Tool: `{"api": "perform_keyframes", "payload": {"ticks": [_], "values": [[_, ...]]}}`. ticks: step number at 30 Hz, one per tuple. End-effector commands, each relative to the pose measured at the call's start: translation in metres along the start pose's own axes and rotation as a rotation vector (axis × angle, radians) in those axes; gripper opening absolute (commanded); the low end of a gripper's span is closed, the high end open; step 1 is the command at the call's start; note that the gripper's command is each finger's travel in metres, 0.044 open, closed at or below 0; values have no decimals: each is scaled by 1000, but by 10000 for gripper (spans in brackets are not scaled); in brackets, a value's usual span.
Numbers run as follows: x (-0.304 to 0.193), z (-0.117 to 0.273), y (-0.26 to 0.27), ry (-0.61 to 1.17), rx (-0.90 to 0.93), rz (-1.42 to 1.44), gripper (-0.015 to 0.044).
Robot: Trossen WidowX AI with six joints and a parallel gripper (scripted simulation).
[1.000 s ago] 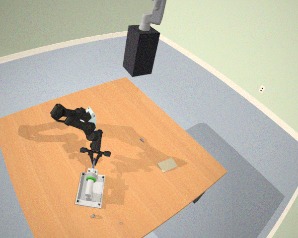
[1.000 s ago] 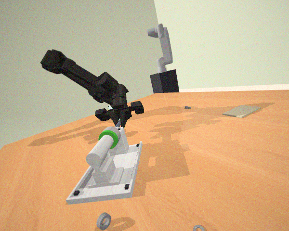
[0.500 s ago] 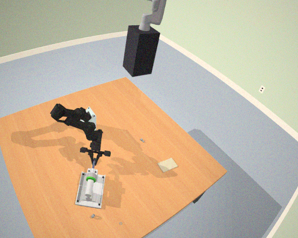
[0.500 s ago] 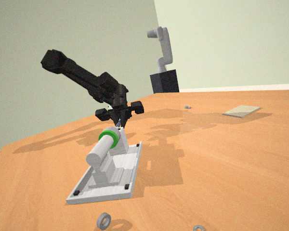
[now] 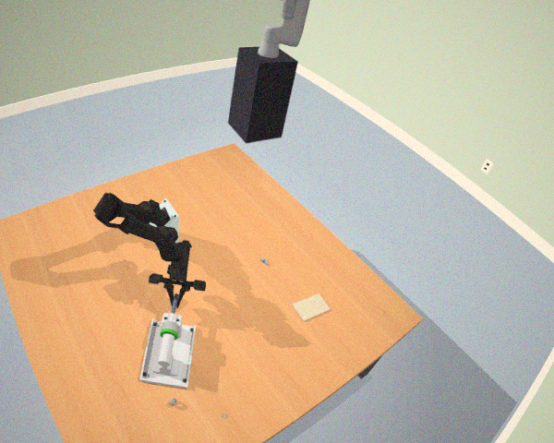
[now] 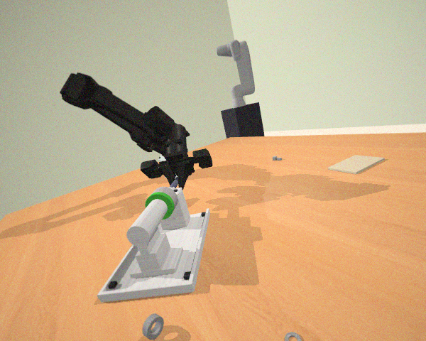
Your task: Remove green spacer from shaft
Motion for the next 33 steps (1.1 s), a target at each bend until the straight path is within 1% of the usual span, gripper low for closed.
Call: {"api": "perform_keyframes", "payload": {"ticks": [1,33], "values": [[1,1,0,-1,-1,-2,0],[4,4,-1,-1,-1,-2,0]]}}
Point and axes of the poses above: the point midway between the two fingers, 35 mm back from their tips, its own z axis back along the fingers, its own y axis across the jaws, x = y × z, the point moved 7 cm from there along z, back along the fingers, and after that the axes turned 12 degrees about z, right-handed, at the moved point
